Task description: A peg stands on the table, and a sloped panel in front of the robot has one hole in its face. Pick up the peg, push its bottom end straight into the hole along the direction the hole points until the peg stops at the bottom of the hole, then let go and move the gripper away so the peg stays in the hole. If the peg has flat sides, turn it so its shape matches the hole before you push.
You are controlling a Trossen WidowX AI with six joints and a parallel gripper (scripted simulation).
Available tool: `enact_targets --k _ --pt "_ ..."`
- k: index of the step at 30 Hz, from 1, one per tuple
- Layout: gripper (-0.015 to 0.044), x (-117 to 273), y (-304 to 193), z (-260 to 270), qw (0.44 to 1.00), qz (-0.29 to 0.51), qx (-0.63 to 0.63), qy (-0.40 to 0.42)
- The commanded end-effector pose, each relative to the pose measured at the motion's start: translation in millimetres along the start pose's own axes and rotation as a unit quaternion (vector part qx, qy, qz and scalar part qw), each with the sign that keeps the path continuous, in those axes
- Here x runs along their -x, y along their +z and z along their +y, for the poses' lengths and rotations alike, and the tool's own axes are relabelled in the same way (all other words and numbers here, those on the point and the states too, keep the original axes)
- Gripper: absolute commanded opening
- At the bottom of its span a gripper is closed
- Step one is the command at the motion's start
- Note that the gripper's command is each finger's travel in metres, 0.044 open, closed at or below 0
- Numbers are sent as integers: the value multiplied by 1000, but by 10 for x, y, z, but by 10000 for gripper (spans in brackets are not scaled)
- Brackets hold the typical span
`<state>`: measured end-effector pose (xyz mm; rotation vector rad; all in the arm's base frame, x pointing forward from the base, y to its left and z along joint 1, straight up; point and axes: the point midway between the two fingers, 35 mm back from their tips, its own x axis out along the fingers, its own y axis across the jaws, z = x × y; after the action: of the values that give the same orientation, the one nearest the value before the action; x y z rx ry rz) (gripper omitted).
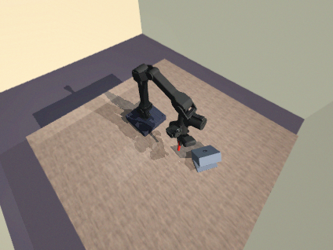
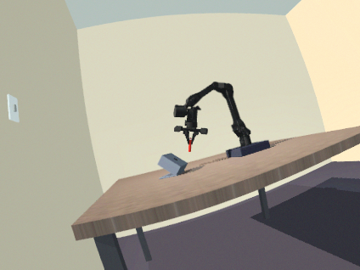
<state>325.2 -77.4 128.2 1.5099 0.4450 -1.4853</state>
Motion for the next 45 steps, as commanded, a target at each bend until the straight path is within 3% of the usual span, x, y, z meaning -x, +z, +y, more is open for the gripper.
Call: enact_targets --k 1,45 --pt "0 11 -55 17 1000 -2 16 9" --pt "0 266 -669 30 981 -6 164 101"
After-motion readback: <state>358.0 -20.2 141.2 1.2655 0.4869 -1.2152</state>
